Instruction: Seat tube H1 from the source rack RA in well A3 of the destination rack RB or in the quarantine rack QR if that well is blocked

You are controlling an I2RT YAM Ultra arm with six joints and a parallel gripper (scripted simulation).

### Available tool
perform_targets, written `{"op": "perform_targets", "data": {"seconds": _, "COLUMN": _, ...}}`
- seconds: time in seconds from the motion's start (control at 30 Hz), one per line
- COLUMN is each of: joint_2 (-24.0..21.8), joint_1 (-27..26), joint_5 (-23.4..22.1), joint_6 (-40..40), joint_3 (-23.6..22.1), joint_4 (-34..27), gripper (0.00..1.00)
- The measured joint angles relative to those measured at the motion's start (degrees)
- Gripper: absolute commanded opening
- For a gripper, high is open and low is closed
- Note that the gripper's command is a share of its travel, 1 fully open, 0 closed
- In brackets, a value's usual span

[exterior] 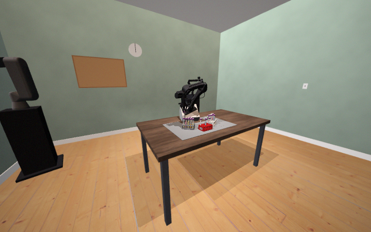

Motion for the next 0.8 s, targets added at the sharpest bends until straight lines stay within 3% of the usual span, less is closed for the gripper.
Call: {"op": "perform_targets", "data": {"seconds": 0.8, "joint_2": 0.11, "joint_1": 0.26, "joint_5": 0.09, "joint_6": 0.48, "joint_3": 0.22, "joint_4": 0.0, "gripper": 0.0}}
